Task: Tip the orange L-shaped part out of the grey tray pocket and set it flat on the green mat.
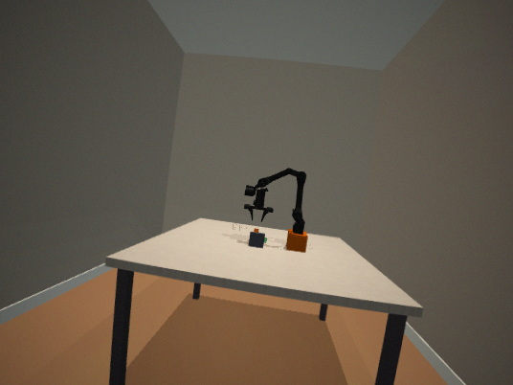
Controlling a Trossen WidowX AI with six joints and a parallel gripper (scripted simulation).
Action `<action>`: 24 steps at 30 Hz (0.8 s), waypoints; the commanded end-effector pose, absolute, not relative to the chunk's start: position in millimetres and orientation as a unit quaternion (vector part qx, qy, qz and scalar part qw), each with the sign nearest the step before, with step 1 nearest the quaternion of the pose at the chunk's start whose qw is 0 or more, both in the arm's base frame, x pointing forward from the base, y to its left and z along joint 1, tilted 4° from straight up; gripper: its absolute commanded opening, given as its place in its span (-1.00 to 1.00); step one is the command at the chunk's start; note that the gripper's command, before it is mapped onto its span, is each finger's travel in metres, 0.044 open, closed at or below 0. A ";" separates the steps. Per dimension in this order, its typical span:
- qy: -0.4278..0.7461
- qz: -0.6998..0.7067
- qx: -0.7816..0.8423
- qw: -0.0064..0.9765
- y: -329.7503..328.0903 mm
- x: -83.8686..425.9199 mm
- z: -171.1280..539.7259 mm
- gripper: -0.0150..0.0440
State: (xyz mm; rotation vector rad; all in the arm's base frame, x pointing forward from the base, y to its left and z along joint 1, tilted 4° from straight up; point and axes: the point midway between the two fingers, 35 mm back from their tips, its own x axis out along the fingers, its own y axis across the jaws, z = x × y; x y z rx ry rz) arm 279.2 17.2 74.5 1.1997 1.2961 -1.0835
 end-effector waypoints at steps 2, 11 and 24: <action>0.520 -0.478 0.515 0.486 13.0 276.7 70.4 0.46; 0.520 -0.478 0.515 0.485 15.2 276.6 40.9 0.46; 0.520 -0.478 0.516 0.485 16.5 277.6 23.8 0.46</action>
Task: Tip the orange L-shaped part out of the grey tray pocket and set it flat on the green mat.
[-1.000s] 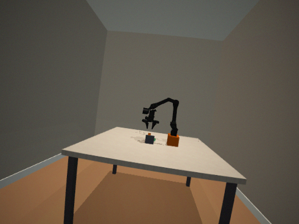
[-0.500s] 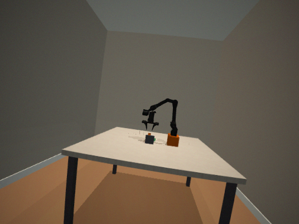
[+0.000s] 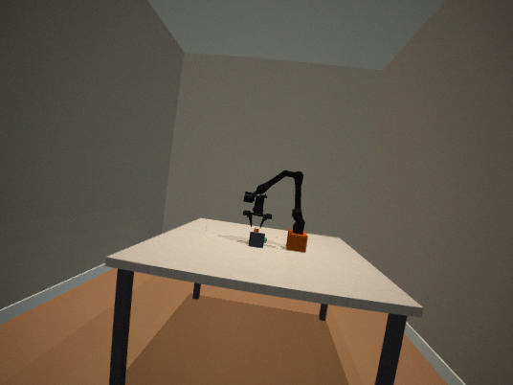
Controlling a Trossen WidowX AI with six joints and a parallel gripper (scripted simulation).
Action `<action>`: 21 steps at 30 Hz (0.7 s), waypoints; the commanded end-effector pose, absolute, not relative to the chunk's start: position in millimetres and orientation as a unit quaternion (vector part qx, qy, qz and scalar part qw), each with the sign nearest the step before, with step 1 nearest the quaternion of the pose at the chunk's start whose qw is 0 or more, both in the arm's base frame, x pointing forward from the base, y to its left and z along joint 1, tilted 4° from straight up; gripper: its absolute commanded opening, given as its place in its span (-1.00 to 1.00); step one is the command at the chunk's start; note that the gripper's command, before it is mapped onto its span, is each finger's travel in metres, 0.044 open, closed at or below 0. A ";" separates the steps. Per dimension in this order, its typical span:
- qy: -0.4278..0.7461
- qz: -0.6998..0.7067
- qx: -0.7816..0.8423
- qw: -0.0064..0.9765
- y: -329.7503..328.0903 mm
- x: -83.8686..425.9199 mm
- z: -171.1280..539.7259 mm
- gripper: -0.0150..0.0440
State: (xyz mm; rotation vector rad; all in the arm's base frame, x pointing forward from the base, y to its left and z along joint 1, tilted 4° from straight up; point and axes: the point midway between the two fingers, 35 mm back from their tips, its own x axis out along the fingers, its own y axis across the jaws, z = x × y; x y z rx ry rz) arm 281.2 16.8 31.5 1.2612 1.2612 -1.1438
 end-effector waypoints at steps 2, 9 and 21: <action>0.520 -0.478 0.516 0.485 16.7 277.7 20.5 0.46; 0.520 -0.478 0.516 0.485 17.6 277.5 9.1 0.46; 0.520 -0.478 0.515 0.485 18.8 276.3 -7.6 0.46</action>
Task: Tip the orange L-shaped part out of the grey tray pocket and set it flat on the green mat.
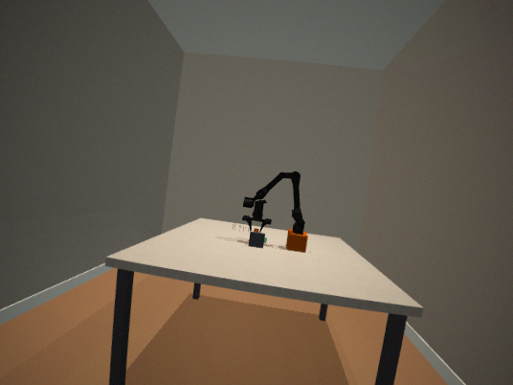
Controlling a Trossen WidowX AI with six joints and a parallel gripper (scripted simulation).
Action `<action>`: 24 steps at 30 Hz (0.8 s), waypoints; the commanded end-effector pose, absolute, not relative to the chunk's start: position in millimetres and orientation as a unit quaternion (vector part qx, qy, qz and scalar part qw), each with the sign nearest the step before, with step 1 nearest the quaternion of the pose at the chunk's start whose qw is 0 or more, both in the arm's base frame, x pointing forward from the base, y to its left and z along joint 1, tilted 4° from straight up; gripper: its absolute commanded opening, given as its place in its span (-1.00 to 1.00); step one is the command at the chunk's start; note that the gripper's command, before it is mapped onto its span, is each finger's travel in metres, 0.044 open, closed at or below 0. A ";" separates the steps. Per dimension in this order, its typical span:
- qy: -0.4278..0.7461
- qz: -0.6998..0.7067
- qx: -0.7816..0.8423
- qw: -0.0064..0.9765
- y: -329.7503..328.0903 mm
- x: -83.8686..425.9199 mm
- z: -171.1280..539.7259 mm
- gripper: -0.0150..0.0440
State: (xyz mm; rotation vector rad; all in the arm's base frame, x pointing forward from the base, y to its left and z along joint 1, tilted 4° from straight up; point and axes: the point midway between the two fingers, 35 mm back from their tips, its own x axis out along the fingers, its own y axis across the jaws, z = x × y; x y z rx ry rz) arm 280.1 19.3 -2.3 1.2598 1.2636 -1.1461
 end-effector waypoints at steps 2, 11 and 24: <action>0.520 -0.478 0.515 0.485 18.8 276.3 -7.6 0.46; 0.520 -0.472 0.518 0.488 19.4 279.6 -3.8 0.06; 0.520 -0.472 0.518 0.488 19.4 279.6 -3.8 -0.49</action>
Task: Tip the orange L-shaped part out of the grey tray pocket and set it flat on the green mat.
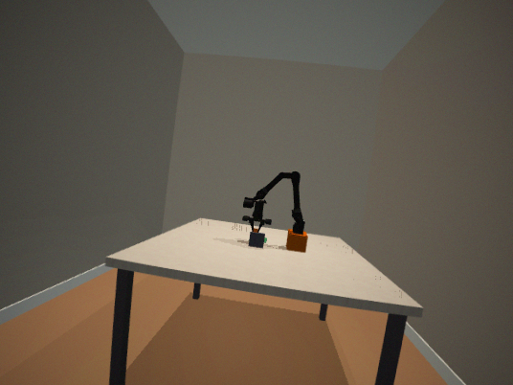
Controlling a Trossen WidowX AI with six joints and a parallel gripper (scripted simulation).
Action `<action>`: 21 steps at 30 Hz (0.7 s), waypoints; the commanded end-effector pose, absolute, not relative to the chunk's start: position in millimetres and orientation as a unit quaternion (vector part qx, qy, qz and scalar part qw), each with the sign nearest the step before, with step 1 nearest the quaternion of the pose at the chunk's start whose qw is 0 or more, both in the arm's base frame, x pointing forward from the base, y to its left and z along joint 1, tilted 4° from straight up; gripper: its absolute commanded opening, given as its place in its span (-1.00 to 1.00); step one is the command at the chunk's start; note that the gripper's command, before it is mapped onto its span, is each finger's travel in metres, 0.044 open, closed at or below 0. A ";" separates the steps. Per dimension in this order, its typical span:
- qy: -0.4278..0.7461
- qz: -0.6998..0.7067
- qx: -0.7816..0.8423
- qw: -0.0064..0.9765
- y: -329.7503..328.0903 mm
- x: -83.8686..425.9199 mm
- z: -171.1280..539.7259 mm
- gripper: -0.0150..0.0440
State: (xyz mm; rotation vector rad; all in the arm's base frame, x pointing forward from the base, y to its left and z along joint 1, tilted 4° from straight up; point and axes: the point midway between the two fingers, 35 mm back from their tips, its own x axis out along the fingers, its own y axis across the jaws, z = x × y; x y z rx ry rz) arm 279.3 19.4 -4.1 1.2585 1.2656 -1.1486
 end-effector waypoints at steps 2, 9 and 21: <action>0.520 -0.472 0.518 0.488 19.4 279.6 -3.8 -0.49; 0.520 -0.474 0.517 0.487 18.6 278.8 2.6 -0.49; 0.520 -0.477 0.516 0.486 16.8 277.4 21.2 -0.49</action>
